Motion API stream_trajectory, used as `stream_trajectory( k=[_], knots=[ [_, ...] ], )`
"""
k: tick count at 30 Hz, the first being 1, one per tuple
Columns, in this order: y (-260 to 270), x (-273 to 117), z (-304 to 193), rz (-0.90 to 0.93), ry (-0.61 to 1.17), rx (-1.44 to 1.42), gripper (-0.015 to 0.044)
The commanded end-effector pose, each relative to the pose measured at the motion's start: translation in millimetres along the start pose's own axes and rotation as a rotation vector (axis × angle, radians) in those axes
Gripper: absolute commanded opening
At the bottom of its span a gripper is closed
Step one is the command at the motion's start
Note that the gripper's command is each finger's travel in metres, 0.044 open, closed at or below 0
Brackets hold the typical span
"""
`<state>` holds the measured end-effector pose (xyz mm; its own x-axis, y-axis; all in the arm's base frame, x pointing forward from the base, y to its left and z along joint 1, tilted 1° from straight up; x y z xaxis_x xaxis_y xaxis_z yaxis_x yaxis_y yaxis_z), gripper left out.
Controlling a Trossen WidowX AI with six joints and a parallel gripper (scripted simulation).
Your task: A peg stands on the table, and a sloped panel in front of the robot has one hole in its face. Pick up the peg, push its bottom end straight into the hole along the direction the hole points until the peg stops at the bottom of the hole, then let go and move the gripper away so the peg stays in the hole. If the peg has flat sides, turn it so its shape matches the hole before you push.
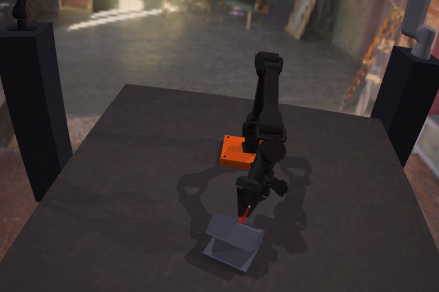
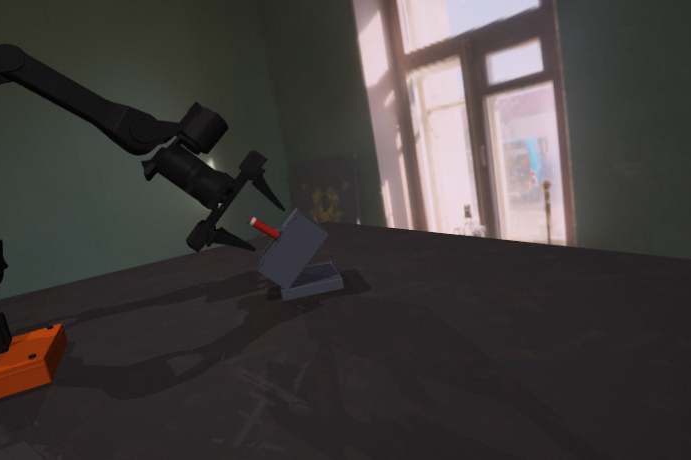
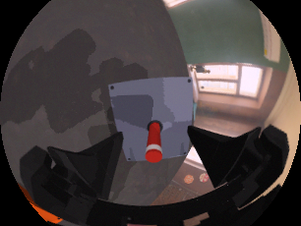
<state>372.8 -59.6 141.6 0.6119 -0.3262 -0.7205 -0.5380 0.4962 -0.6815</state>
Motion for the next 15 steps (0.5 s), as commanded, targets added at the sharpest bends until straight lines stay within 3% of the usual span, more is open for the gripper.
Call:
stream_trajectory(
  k=[1, 15],
  knots=[
    [-2, -7, 1, -0.005, -0.001, 0.003, 0.044],
    [-3, -29, 3, -0.002, -0.001, 0.001, 0.044]
  ],
)
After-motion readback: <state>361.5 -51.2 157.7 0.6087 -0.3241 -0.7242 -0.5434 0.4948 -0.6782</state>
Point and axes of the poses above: the point midway between the two fingers, 35 mm back from their tips, its own x axis out along the fingers, its own y axis across the jaws, z = x × y, the point moved 5 cm from there along -x, back along the fingers, and after that the axes turned 8 degrees about x, right-handed, at the moved point
